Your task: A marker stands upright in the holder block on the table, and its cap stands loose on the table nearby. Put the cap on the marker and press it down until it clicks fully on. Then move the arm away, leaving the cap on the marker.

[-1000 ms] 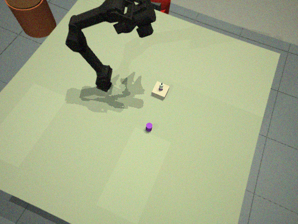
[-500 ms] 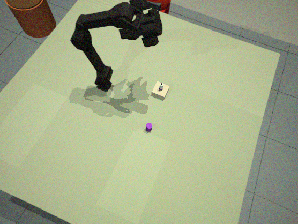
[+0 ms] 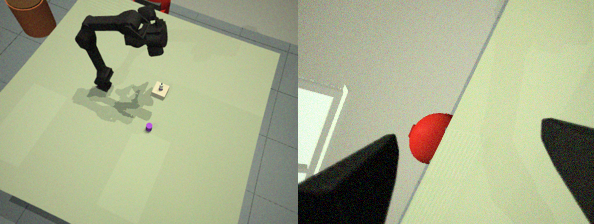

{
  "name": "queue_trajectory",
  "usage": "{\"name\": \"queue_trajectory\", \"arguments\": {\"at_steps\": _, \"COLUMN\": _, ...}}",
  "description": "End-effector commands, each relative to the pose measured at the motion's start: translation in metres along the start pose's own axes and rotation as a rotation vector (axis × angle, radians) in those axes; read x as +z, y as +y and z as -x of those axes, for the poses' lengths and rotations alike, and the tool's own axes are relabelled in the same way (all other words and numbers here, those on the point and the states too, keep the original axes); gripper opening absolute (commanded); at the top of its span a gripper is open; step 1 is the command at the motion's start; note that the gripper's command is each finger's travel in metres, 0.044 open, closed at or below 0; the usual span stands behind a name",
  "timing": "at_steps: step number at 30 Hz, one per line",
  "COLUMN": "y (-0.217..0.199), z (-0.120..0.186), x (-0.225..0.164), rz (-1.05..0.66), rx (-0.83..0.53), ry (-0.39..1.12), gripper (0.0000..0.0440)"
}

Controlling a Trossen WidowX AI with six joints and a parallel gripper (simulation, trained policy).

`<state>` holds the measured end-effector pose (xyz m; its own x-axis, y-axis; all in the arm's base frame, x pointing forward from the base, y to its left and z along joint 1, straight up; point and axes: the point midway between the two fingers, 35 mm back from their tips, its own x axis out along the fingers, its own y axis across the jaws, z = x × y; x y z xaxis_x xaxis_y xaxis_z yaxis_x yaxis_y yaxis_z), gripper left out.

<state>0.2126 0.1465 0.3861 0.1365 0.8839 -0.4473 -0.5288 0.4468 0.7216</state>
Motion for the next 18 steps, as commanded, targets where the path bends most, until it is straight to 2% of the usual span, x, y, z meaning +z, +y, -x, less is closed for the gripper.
{"name": "queue_trajectory", "arguments": {"at_steps": 1, "y": -0.011, "z": 0.003, "x": 0.005, "rz": -0.001, "rx": -0.026, "ry": -0.009, "gripper": 0.0329}}
{"name": "queue_trajectory", "arguments": {"at_steps": 18, "y": -0.060, "z": 0.018, "x": 0.024, "rz": -0.032, "rx": -0.141, "ry": -0.045, "gripper": 0.0330}}
